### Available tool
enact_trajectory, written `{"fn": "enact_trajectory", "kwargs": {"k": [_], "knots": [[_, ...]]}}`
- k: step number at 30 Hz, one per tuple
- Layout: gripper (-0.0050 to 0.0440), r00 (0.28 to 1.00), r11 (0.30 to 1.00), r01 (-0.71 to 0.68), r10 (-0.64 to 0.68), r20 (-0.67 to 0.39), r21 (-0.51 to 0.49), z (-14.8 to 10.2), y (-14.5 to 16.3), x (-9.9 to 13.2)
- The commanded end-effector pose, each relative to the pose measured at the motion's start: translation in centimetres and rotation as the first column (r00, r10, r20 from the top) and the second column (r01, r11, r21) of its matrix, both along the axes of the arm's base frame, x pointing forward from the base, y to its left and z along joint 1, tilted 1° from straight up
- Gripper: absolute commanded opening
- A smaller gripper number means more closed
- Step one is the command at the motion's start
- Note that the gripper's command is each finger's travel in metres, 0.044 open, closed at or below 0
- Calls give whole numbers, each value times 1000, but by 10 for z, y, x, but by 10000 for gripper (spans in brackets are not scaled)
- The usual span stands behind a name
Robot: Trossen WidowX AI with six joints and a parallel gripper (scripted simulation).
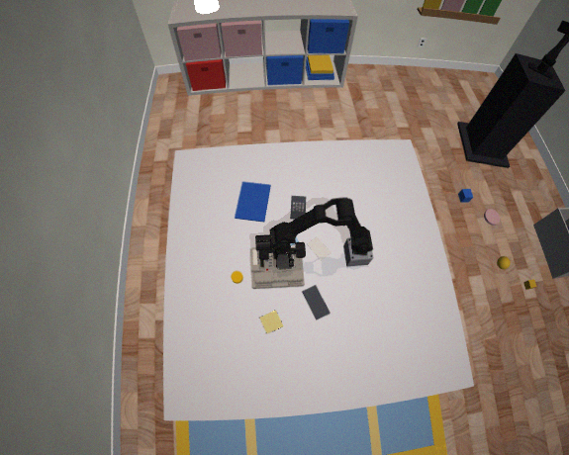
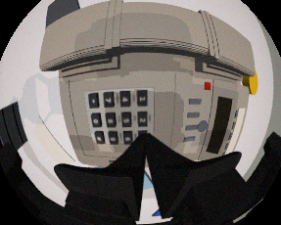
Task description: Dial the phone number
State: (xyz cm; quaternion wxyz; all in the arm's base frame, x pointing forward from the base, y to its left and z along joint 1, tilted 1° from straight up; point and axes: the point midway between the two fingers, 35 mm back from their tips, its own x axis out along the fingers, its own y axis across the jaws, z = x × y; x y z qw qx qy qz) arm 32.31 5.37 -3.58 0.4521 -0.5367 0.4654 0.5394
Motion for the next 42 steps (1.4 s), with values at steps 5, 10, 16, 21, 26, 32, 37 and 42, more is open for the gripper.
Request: {"fn": "enact_trajectory", "kwargs": {"k": [5,10,16,21,26,32,37,42], "knots": [[-50,1000,1000,-3,3,-5,1,-2,0,-1],[-50,1000,1000,-3,3,-5,1,-3,0,-1],[-50,1000,1000,-3,3,-5,1,-3,0,-1],[-50,1000,1000,-3,3,-5,1,-3,0,-1],[-50,1000,1000,-3,3,-5,1,5,0,-1],[-50,1000,1000,-3,3,-5,1,27,0,-1],[-50,1000,1000,-3,3,-5,1,27,0,-1],[-50,1000,1000,-2,2,-6,0,27,26,-16]]}}
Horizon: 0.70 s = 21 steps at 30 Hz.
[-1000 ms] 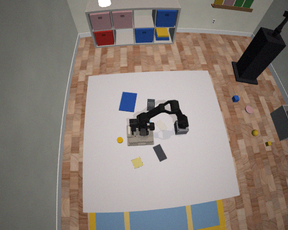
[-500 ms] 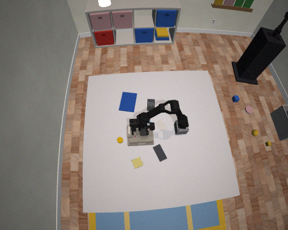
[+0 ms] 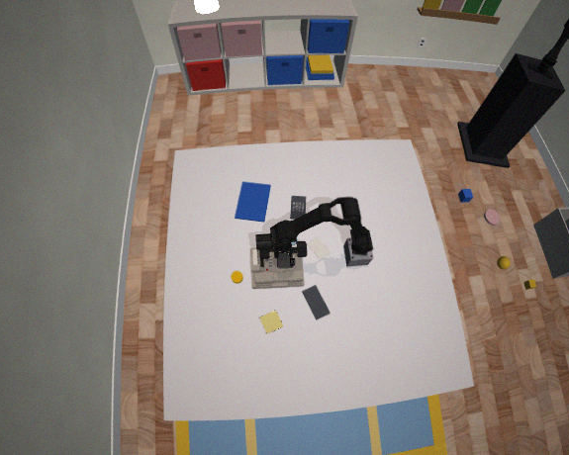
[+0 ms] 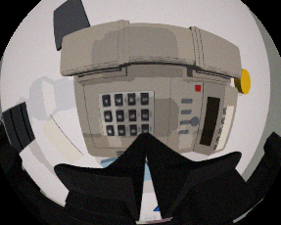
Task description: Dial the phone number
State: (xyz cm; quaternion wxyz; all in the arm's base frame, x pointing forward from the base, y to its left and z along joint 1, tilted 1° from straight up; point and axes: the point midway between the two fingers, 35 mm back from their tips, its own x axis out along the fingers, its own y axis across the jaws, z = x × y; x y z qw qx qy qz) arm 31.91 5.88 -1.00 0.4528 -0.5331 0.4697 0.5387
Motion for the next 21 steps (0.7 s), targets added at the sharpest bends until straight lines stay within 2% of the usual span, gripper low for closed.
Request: {"fn": "enact_trajectory", "kwargs": {"k": [1,21], "knots": [[-50,1000,1000,-12,12,1,2,1,27,-15],[-50,1000,1000,-12,12,1,2,-20,28,-17]]}}
